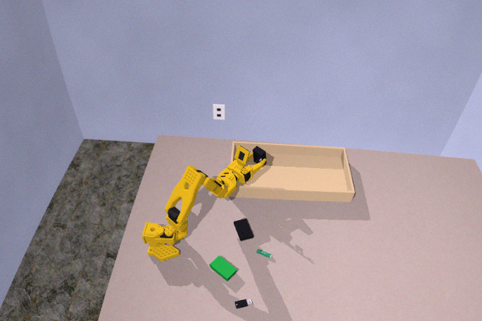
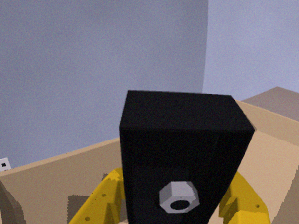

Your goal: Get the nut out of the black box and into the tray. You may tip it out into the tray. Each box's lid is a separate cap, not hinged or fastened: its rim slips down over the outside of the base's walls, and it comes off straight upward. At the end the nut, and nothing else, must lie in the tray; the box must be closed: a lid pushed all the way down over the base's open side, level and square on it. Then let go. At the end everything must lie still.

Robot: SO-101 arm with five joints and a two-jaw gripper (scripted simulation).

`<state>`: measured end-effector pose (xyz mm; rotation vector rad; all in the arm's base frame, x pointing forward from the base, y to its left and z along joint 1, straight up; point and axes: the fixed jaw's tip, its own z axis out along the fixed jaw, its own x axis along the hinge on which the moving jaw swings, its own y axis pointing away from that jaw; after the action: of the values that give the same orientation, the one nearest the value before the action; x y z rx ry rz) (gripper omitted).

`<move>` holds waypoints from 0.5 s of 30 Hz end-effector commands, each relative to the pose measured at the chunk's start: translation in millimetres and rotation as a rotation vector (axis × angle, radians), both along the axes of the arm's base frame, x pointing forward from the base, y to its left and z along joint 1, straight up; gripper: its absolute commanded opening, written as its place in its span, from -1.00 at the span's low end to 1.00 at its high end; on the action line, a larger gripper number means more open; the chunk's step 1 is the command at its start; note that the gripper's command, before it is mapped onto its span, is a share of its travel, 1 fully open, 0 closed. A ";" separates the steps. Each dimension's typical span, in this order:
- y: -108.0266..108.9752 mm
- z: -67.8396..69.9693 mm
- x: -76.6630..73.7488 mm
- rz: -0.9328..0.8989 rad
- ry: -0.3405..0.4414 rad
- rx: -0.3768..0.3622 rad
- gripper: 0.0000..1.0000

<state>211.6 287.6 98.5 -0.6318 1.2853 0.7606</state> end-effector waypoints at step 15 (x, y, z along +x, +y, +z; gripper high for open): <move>-5.6 21.2 -1.5 -0.010 -0.105 0.114 -0.60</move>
<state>208.8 284.0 103.5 -0.5999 1.2171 0.7754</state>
